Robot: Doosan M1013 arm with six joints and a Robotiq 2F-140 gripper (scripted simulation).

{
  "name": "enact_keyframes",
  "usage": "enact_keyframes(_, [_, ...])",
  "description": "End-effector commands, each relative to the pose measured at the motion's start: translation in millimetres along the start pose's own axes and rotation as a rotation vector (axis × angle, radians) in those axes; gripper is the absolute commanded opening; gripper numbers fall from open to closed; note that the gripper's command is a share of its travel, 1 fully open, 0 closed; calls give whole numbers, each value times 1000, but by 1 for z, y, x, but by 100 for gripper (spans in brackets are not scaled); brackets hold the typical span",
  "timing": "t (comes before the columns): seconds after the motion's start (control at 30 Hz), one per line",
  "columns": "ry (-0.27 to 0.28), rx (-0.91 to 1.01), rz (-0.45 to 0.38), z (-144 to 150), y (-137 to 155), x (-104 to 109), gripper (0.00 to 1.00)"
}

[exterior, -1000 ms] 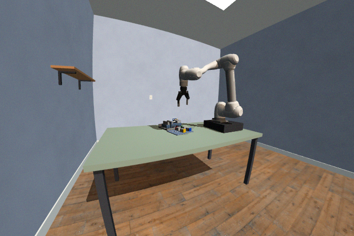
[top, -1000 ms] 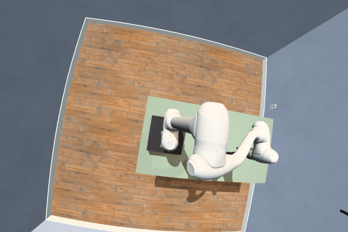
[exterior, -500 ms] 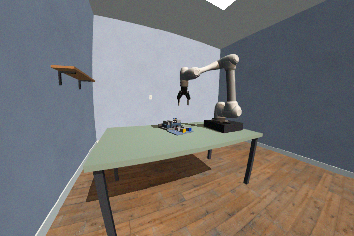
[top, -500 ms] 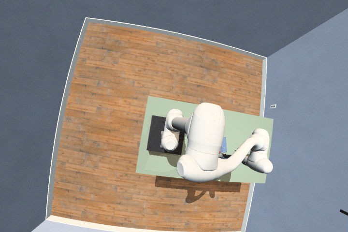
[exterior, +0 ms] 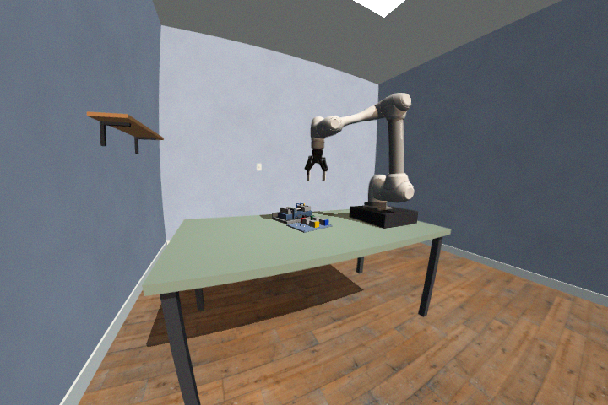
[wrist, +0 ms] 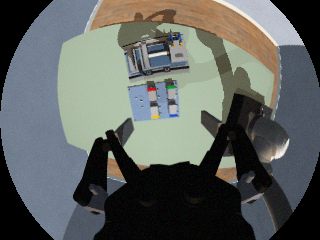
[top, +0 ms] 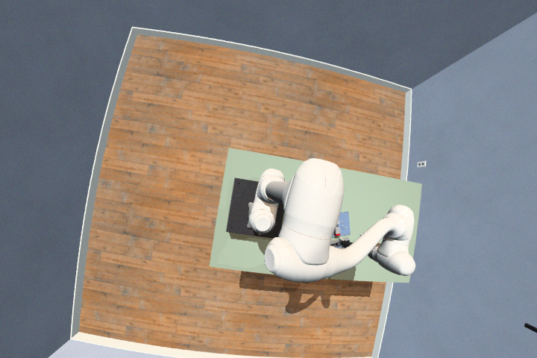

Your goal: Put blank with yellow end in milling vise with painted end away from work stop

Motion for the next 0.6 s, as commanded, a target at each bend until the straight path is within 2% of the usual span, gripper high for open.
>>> enact_keyframes(0.0, [0, 0, 0, -1, 1, 0, 100])
enact_keyframes(0.57, [-1, -1, -1, -7, 4, 0, 100])
Point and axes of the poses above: the point where the finger pads meet when closed, its own x axis back along the fingers, its own z axis across the jaws, y = z × x, the point moved 5 cm from there along x, back along the fingers, and after that the axes turned 2 degrees about x, right-handed, at the moved point
